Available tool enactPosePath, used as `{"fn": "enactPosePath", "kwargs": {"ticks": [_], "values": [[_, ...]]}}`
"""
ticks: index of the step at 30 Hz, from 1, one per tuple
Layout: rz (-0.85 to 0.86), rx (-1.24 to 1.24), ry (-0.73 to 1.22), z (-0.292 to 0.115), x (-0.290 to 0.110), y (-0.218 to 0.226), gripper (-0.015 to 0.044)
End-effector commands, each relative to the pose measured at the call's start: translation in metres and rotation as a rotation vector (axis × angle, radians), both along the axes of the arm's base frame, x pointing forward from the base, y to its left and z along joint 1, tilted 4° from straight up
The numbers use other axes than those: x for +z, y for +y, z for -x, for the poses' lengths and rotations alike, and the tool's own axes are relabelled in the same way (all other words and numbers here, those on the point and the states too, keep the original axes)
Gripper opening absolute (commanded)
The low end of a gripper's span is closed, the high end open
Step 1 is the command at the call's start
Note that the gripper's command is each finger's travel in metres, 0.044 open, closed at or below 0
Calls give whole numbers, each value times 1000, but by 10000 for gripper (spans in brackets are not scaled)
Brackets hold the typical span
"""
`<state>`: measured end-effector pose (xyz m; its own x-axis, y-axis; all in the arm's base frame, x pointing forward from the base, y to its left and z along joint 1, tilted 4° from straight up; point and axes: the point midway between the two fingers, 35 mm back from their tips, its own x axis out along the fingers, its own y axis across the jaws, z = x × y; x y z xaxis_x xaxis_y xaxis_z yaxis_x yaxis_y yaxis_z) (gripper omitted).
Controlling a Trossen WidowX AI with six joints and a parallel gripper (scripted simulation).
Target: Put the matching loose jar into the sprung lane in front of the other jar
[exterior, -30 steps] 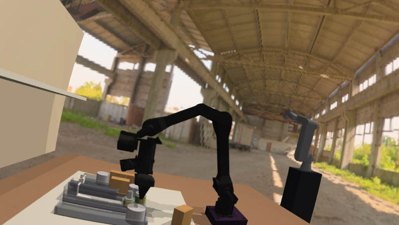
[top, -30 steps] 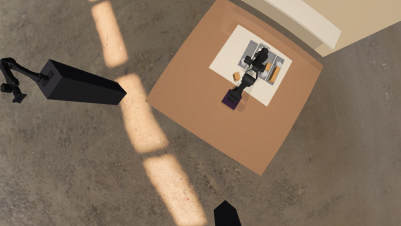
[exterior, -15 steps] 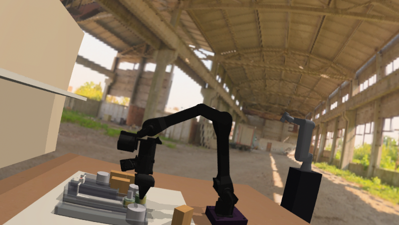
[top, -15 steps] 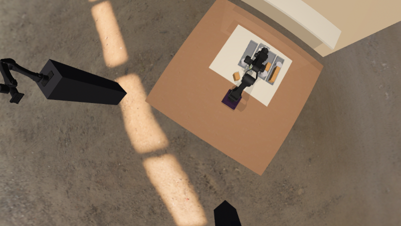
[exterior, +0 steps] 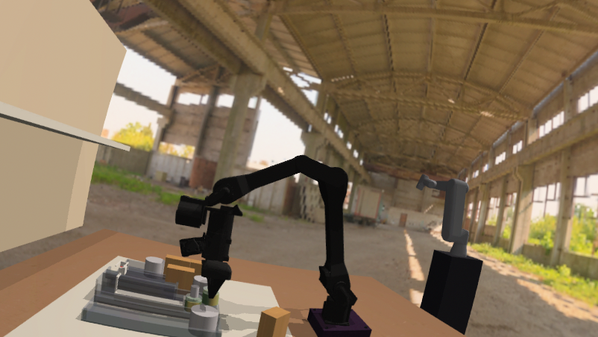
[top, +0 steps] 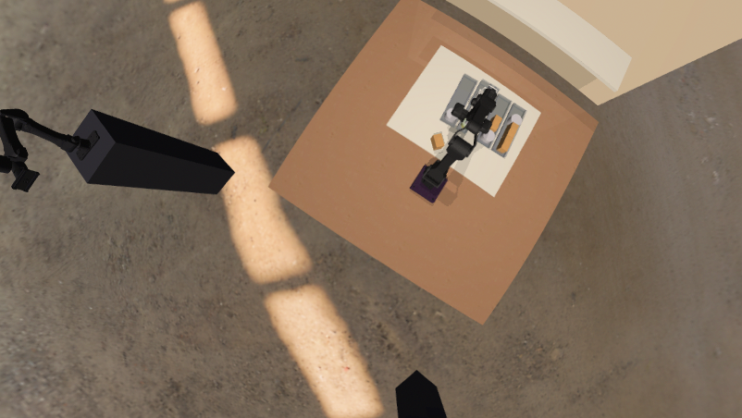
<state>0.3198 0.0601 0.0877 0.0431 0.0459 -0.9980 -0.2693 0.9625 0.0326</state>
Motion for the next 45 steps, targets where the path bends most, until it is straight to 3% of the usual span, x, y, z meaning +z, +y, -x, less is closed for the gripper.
{"fn": "enactPosePath", "kwargs": {"ticks": [1,45], "values": [[-2,-5,-34,-9,4,1,0],[-2,-5,-34,-13,-1,2,0]]}}
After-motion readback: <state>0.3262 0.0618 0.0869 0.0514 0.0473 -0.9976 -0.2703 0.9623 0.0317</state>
